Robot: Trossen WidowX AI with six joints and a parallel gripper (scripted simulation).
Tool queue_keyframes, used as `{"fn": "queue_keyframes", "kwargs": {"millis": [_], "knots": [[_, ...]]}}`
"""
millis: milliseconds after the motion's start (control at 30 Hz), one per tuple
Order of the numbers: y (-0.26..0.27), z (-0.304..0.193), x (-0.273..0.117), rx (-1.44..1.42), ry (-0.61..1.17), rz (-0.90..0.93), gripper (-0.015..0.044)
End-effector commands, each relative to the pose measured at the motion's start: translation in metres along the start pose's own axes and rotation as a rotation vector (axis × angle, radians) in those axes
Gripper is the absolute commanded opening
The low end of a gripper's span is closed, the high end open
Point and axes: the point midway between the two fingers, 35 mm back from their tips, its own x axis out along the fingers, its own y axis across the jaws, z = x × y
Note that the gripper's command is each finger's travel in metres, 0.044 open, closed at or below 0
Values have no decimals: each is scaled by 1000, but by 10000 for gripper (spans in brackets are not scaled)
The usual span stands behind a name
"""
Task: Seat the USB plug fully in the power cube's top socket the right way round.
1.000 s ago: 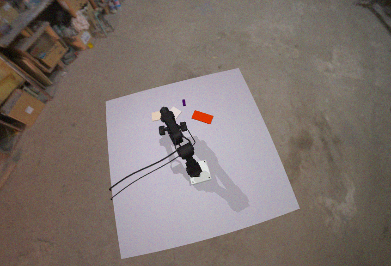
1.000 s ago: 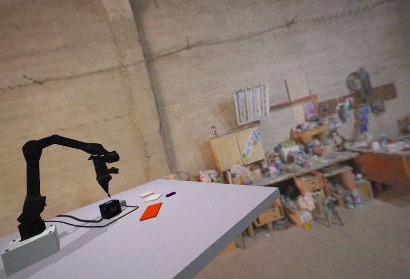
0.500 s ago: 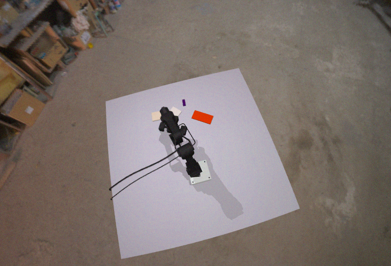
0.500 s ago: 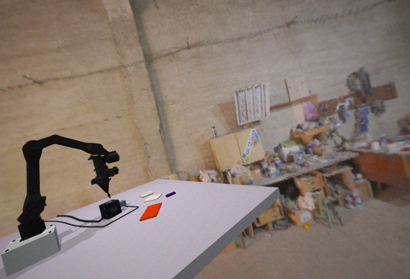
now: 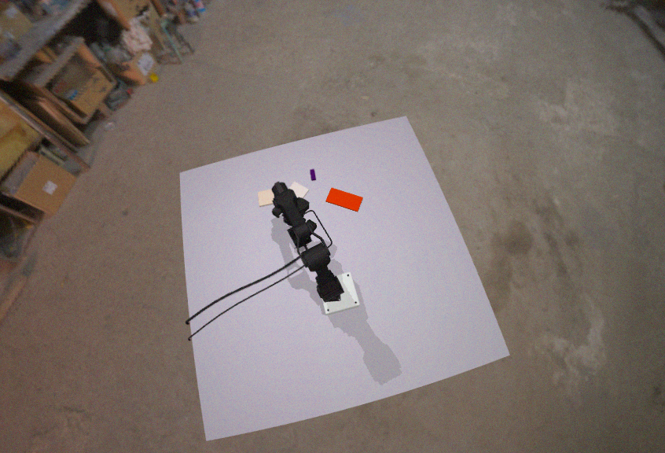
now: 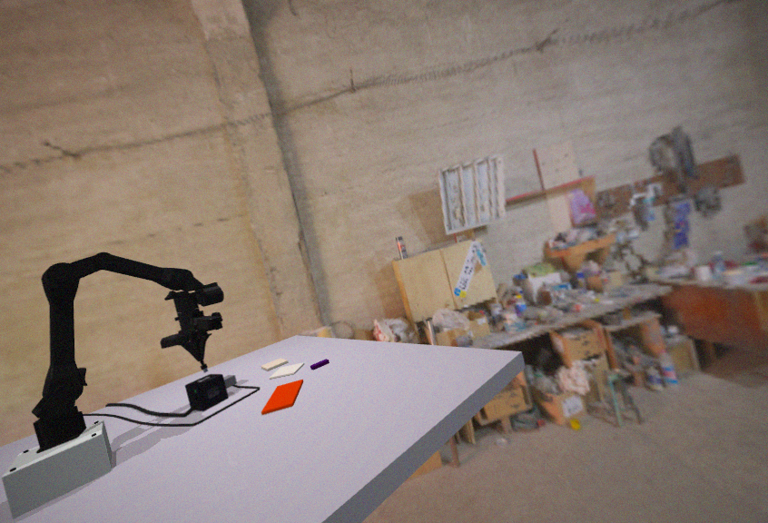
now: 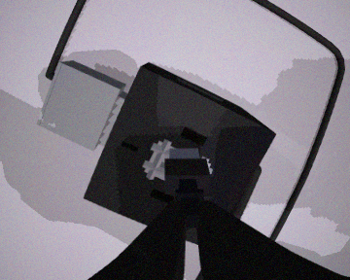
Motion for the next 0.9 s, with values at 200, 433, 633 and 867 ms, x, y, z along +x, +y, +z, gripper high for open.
{"fn": "queue_keyframes", "kwargs": {"millis": [200,433,633,867], "knots": [[0,0,0,257,0,-1,0],[0,0,0,401,0,-1,0],[0,0,0,401,0,-1,0],[0,0,0,395,1,1,0]]}}
